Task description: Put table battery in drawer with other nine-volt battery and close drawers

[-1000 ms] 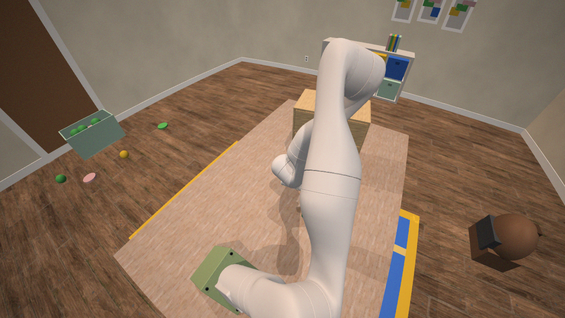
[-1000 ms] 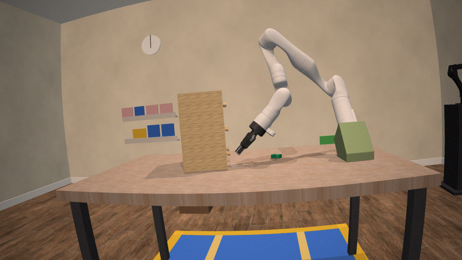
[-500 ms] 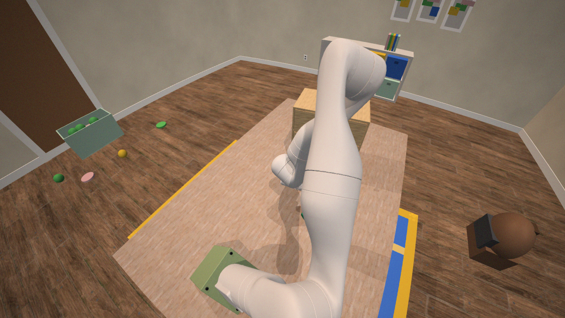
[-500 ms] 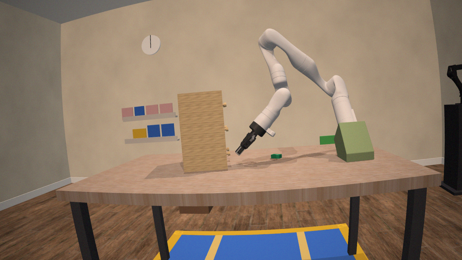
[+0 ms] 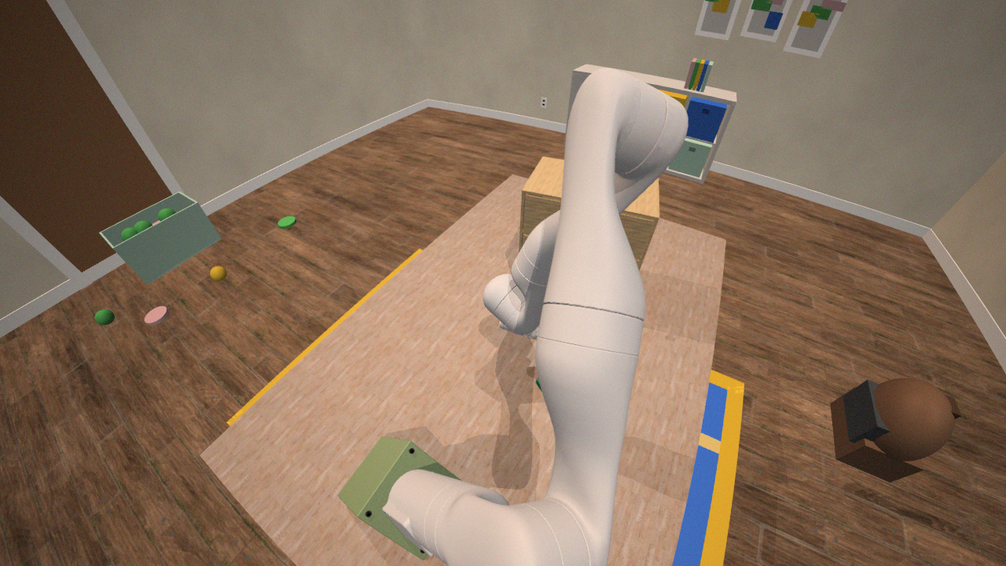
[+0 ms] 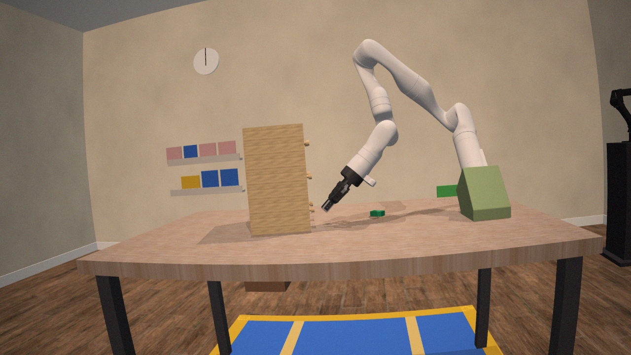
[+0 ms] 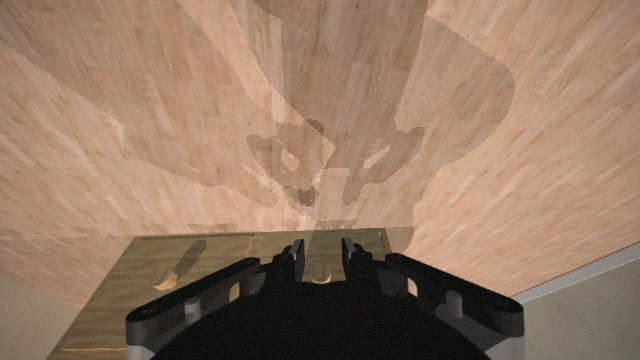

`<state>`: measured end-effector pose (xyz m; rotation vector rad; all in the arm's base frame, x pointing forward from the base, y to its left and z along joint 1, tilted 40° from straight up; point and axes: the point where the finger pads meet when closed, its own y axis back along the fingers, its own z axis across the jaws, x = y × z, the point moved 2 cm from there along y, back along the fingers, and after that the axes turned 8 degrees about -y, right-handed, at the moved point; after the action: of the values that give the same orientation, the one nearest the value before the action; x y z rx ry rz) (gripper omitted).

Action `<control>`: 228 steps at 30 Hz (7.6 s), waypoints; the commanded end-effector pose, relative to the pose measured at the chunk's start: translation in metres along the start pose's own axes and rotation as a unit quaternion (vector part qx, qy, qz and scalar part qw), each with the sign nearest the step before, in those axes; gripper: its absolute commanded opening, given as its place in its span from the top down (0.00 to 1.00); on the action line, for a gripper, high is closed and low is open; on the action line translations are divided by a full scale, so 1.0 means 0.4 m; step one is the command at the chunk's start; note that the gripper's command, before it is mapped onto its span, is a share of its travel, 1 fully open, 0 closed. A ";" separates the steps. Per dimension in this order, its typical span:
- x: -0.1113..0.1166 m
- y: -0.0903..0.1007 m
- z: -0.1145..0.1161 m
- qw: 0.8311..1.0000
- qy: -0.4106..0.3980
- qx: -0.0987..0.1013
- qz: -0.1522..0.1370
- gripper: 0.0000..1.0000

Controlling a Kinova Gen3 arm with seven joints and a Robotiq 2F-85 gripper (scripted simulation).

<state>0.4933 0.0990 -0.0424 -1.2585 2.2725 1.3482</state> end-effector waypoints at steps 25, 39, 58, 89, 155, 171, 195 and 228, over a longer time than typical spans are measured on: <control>-0.008 -0.004 -0.001 1.000 0.001 0.000 -0.004 0.67; -0.017 -0.006 -0.008 1.000 0.001 0.000 -0.004 0.67; -0.017 -0.006 -0.008 1.000 0.001 0.000 -0.004 0.67; -0.010 -0.004 -0.010 1.000 0.002 0.000 -0.003 0.67; -0.075 -0.065 0.001 1.000 0.001 0.000 -0.005 0.67; -0.074 -0.066 0.000 1.000 0.001 0.000 -0.004 0.67; -0.074 -0.066 0.000 1.000 0.001 0.000 -0.004 0.87; -0.054 -0.050 -0.004 1.000 0.002 0.001 -0.002 0.87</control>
<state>0.5263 0.1085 -0.0416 -1.2666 2.2650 1.3447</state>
